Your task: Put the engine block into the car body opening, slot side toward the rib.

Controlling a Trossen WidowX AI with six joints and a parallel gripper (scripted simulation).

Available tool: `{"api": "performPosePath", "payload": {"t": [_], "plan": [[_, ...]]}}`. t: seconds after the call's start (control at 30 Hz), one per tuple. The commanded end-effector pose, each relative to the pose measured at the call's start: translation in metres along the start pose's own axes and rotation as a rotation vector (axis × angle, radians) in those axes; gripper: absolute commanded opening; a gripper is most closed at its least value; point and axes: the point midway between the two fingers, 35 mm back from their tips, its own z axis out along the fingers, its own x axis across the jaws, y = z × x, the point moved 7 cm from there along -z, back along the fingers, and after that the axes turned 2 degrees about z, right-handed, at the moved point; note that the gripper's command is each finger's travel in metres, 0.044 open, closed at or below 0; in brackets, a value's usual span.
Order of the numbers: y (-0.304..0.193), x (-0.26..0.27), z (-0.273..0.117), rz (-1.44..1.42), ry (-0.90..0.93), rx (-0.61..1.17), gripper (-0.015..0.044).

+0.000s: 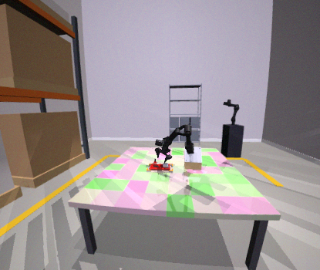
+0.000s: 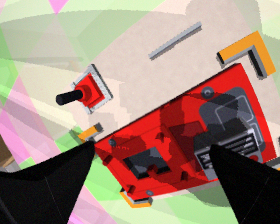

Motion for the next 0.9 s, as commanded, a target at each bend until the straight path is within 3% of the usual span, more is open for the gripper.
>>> {"api": "performPosePath", "payload": {"t": [0.0, 0.87], "plan": [[-0.002, 0.000, -0.001, 0.097, -0.033, -0.009, 0.0440], [-0.021, -0.008, -0.022, 0.928, -0.260, -0.196, 0.0440]]}}
